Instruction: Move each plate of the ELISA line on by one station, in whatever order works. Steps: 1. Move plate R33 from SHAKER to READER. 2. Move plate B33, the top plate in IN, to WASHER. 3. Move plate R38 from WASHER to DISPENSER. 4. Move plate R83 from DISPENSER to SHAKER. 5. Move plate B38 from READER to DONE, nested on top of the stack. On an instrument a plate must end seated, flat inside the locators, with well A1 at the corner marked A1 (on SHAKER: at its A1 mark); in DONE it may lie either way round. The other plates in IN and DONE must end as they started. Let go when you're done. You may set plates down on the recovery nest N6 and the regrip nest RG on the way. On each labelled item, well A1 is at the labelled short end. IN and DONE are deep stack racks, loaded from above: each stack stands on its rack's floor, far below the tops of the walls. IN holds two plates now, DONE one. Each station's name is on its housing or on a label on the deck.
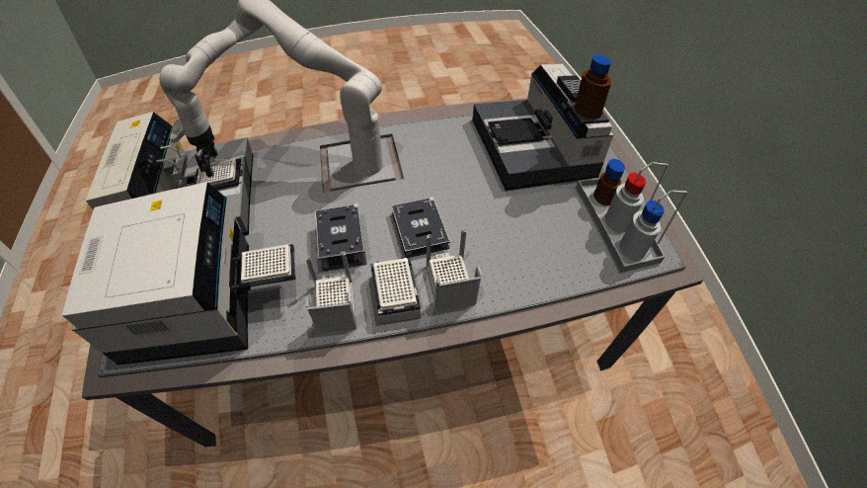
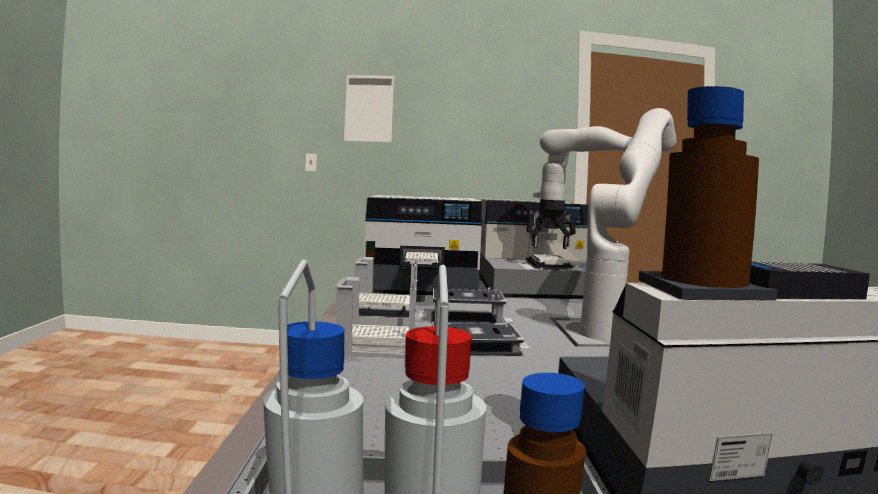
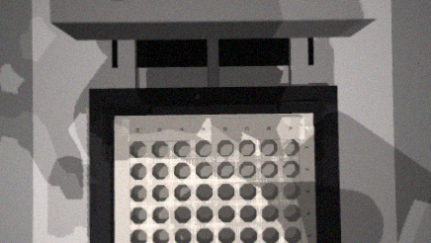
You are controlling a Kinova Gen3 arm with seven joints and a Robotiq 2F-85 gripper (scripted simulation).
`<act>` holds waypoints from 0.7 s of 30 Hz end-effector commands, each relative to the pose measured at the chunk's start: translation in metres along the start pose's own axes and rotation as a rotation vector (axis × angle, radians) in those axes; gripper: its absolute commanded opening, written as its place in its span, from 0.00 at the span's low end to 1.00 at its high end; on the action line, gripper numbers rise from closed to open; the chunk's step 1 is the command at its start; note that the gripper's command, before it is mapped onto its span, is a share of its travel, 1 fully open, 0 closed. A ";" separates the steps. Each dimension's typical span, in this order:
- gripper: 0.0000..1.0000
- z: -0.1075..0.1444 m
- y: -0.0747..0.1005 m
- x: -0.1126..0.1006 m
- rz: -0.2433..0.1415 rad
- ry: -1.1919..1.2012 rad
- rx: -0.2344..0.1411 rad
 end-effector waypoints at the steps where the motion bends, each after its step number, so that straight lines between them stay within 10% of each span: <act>1: 1.00 0.000 -0.002 0.002 0.007 0.000 -0.003; 21: 1.00 0.000 -0.021 0.001 0.005 0.002 -0.003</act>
Point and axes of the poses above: the point where the finger pads meet when closed, its own y axis back along the fingers, its own z axis across the jaws, x = y × z, the point moved 1 cm from there along y, back along the fingers, and after that the axes turned 11 degrees about -y, right-handed, at the moved point
